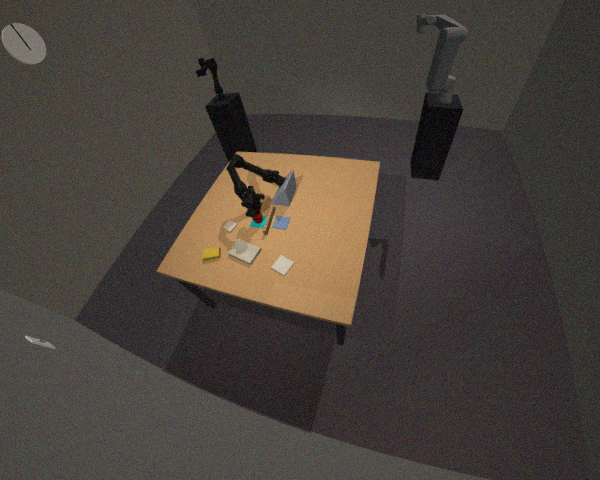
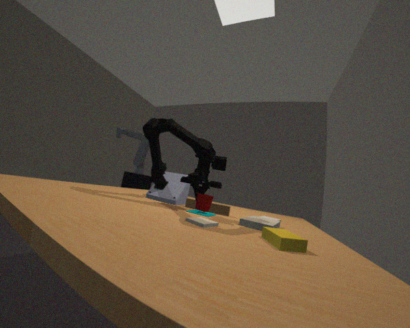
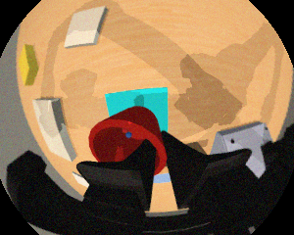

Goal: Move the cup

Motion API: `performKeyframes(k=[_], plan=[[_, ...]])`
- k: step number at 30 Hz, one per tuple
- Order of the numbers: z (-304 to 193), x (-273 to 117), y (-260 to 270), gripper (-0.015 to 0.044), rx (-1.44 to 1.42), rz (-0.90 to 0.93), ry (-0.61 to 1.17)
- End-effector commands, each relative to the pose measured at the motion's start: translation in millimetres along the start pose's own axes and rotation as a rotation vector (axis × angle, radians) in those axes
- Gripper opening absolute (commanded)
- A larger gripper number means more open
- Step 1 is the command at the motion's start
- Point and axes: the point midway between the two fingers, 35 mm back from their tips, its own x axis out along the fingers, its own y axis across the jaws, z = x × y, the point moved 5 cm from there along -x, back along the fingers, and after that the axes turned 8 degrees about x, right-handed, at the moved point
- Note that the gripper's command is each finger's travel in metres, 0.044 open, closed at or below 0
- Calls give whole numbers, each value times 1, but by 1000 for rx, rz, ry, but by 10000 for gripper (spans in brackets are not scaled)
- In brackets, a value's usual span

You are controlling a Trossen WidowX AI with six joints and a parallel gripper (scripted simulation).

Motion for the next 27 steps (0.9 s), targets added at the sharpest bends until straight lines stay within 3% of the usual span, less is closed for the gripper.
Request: performKeyframes(k=[1, 16, 21, 27], plan=[[1, 6, -2, 0, -6, 1, -7], [0, 4, 0, 0, 0, -1, -1], [0, 4, 0, 128, 0, -1, -1], [0, 4, 0, 128, 0, -1, -1]])
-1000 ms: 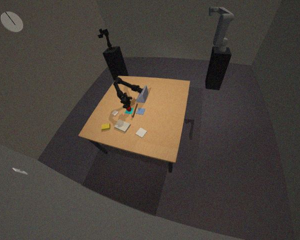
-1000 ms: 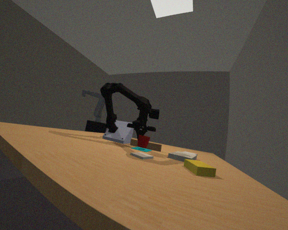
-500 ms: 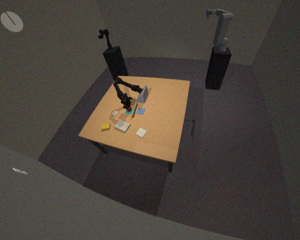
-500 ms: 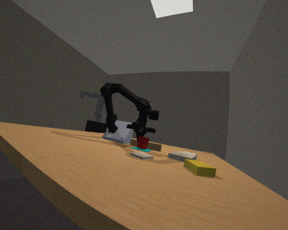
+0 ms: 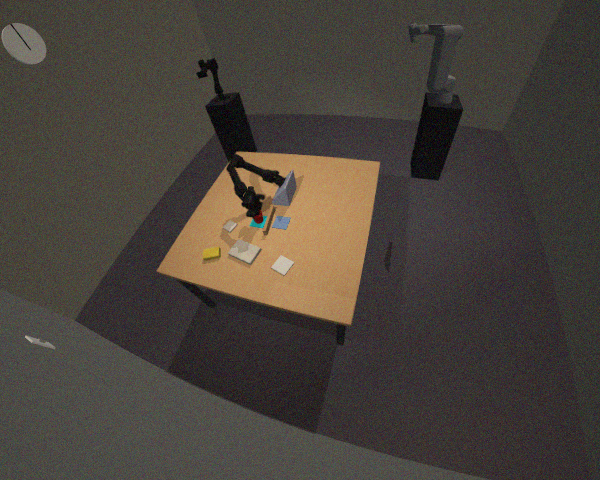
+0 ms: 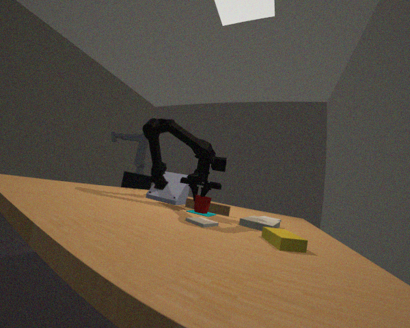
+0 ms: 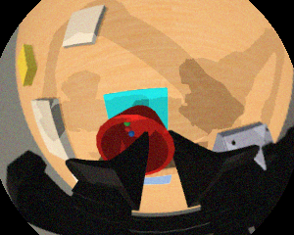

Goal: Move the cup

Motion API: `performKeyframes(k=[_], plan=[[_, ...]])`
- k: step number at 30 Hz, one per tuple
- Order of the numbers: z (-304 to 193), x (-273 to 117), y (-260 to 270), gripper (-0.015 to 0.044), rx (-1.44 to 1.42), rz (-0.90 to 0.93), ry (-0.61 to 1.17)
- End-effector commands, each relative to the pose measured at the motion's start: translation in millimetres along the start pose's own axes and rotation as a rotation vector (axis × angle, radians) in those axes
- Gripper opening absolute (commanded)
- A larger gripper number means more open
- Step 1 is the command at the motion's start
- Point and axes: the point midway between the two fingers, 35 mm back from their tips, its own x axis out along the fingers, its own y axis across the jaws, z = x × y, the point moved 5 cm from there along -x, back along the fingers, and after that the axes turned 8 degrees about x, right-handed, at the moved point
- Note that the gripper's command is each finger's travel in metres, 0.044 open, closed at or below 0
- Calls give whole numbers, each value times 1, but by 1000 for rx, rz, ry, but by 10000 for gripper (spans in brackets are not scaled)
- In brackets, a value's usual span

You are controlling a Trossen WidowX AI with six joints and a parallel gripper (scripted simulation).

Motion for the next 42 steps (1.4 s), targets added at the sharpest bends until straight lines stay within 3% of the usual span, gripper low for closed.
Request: performKeyframes(k=[1, 41, 42], plan=[[0, 0, 0, 128, 2, 0, 0], [0, -51, -3, 128, -5, 1, -4], [-1, -46, -3, 154, -13, 0, -10]])
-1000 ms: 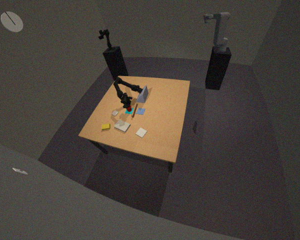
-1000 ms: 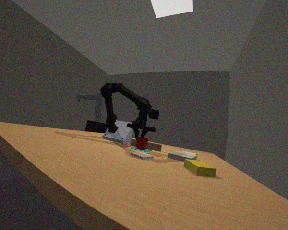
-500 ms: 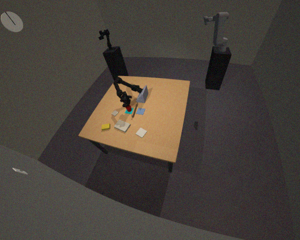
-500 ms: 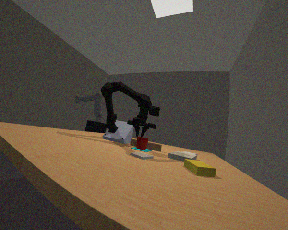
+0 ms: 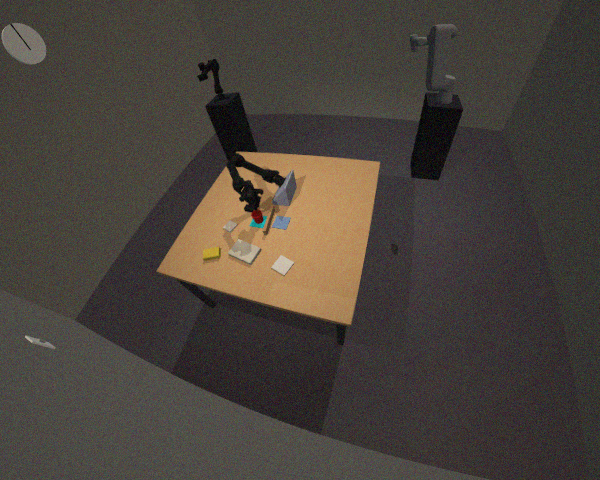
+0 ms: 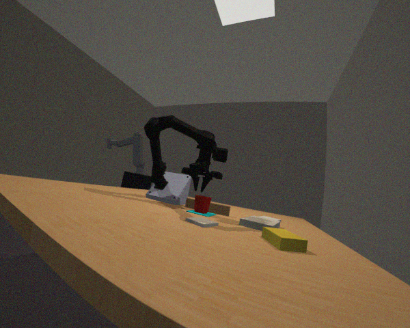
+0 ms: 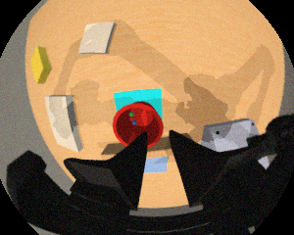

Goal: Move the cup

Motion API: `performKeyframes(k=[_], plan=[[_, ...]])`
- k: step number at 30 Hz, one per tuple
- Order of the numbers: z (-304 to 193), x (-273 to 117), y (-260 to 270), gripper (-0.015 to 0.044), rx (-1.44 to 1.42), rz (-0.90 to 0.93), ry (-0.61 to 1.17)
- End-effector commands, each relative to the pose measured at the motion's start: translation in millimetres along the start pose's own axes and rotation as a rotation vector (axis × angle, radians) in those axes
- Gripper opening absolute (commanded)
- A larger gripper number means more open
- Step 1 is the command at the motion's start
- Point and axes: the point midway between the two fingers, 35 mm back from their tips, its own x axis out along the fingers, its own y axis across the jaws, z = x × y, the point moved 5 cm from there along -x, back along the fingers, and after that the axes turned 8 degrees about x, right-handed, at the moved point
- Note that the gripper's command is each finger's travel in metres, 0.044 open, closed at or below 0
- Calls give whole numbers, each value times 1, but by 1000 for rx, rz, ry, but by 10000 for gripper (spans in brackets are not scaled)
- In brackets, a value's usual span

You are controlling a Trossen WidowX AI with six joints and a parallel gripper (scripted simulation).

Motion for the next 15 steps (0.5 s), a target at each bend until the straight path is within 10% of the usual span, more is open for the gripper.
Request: performKeyframes(k=[1, 11, 15], plan=[[0, 1, 0, 180, 0, 0, 0], [0, -5, 1, 440, 0, 0, 2], [-1, -18, 1, 440, 1, 0, 5]])
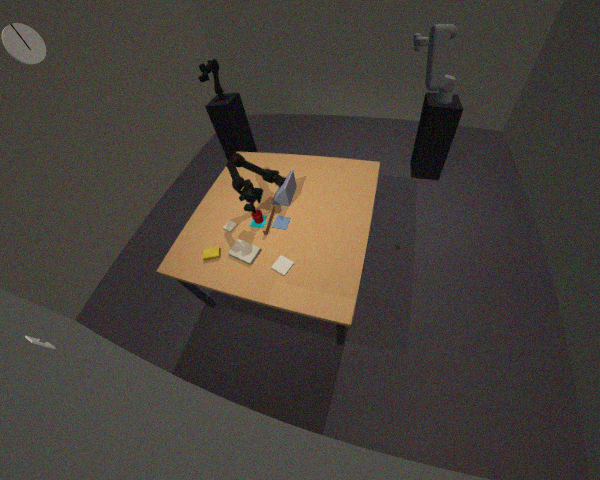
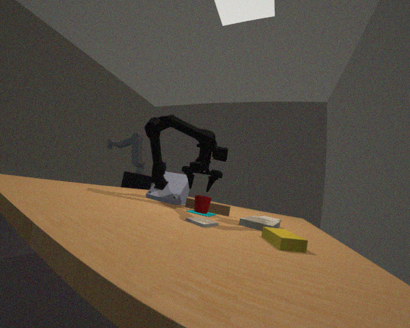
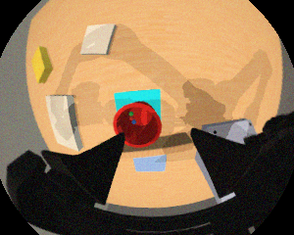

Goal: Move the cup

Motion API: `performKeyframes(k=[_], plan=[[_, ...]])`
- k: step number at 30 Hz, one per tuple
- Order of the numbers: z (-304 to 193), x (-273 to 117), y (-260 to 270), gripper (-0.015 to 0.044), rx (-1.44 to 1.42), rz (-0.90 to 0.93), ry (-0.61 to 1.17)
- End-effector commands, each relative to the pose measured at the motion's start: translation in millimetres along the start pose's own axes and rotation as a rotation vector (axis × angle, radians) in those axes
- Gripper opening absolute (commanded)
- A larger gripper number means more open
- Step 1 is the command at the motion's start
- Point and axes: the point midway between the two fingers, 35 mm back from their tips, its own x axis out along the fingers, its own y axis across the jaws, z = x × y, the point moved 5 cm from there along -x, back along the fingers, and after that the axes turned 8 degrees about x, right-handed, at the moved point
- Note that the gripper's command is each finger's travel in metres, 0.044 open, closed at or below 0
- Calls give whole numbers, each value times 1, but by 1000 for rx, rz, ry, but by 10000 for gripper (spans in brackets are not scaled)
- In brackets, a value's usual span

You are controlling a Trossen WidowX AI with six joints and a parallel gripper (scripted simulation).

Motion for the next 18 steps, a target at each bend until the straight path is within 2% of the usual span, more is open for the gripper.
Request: performKeyframes(k=[1, 13, 18], plan=[[-1, -16, 2, 440, 7, 5, 11], [1, -55, 1, 440, 11, 4, 13], [1, -57, 1, 440, 11, 4, 13]])
